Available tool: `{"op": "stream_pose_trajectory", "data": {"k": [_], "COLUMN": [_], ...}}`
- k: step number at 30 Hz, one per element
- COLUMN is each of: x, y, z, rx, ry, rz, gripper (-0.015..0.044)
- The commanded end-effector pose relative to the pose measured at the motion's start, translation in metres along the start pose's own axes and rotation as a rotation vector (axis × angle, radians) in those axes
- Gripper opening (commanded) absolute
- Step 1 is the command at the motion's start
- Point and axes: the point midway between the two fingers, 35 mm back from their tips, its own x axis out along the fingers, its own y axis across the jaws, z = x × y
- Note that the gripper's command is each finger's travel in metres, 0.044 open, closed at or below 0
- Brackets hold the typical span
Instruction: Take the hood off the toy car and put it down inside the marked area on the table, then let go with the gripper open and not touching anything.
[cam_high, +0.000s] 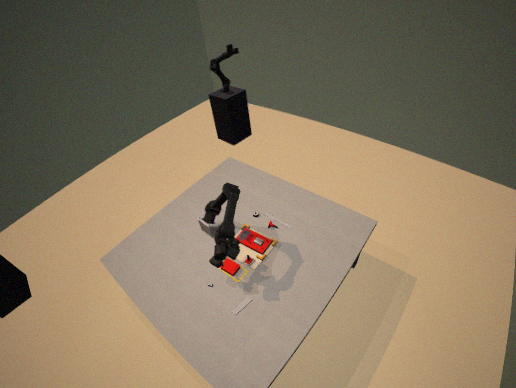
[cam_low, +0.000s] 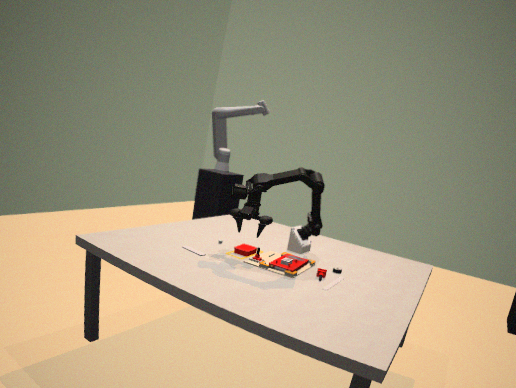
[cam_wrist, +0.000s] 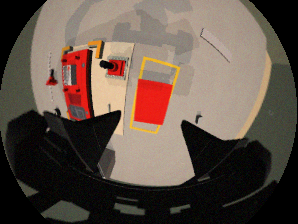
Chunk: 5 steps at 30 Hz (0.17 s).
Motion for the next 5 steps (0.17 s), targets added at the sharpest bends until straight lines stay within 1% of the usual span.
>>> {"op": "stream_pose_trajectory", "data": {"k": [1, 5], "x": [-0.0006, -0.0006], "y": [-0.0003, -0.0003], "z": [-0.0005, -0.0005], "rx": [-0.004, -0.004], "ry": [0.003, 0.003], "rz": [-0.003, -0.003], "gripper": [0.0440, 0.0440]}}
